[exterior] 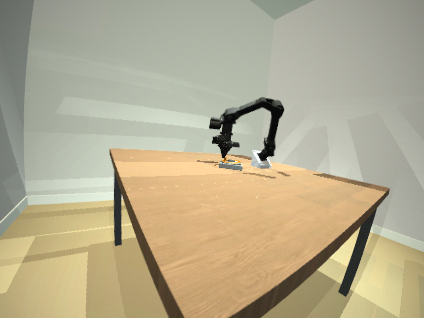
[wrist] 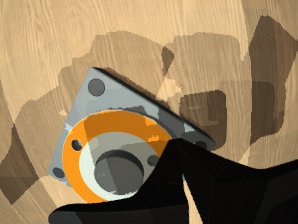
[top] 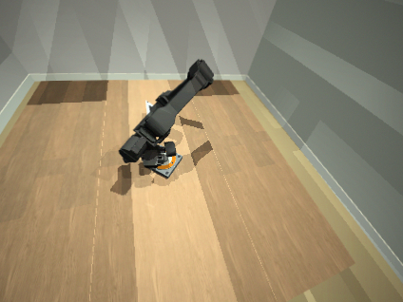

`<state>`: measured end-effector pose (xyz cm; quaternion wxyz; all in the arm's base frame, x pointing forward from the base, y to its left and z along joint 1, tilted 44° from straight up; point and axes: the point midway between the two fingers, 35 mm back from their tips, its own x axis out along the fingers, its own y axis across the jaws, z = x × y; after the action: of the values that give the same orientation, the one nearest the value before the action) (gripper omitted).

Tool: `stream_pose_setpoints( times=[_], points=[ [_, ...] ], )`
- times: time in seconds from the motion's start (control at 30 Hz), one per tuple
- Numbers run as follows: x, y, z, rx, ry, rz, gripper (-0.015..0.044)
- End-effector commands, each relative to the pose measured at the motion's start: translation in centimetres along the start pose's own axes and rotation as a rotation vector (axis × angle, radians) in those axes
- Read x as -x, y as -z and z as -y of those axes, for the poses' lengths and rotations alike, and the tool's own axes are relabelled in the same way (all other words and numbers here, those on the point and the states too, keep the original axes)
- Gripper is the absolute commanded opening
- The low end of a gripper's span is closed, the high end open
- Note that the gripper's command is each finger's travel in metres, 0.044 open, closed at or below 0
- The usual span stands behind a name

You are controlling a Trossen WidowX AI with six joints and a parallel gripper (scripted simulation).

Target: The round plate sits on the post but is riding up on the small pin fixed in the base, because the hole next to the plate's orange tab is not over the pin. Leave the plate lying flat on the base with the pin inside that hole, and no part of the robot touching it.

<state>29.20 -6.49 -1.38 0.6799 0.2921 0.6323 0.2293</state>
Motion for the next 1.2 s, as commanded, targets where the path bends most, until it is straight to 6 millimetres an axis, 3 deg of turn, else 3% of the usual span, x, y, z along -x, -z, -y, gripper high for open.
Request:
stream_pose_setpoints(
  times=[0.0, 1.17],
  points=[
    [-0.2, 0.8, 0.1, -0.004, 0.000, -0.014, 0.0000],
    [0.1, 3.9, 0.3, -0.006, 0.000, -0.015, 0.0000]
  ],
)
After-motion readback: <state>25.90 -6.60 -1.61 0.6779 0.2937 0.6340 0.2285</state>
